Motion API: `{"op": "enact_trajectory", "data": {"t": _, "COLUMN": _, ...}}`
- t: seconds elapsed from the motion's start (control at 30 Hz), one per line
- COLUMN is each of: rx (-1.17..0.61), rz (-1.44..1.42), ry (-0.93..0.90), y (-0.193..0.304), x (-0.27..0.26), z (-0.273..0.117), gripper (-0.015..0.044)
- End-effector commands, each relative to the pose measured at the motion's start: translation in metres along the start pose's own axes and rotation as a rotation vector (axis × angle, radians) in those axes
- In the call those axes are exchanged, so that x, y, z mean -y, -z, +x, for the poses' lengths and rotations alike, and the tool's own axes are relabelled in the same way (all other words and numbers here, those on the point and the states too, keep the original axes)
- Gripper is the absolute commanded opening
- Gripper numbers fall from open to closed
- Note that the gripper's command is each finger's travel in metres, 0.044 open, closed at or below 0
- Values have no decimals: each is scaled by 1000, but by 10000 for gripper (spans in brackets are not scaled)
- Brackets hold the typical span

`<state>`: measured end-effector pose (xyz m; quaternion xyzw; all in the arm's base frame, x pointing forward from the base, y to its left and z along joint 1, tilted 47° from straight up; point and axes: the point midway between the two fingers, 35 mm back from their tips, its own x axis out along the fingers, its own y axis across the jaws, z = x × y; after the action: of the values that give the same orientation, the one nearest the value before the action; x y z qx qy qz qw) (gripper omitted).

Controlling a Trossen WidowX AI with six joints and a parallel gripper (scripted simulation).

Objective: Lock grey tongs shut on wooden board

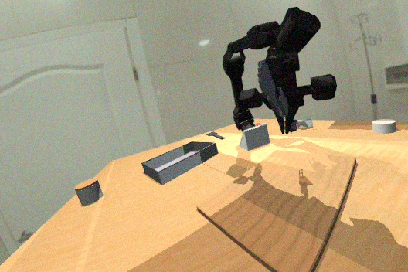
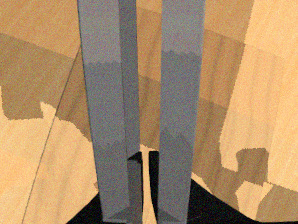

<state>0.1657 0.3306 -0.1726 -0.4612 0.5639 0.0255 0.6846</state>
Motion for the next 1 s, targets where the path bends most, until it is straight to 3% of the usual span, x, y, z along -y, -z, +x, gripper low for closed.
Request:
{"op": "enact_trajectory", "data": {"t": 0.0, "rx": -63, "rz": 10, "ry": -4, "y": -2, "x": 2, "z": -3, "gripper": -150}}
{"op": "enact_trajectory", "data": {"t": 0.73, "rx": -405, "rz": 42, "ry": 12, "y": 8, "x": 26, "z": -18, "gripper": -150}}
{"op": "enact_trajectory", "data": {"t": 0.97, "rx": -415, "rz": 43, "ry": 12, "y": 9, "x": 27, "z": -19, "gripper": -150}}
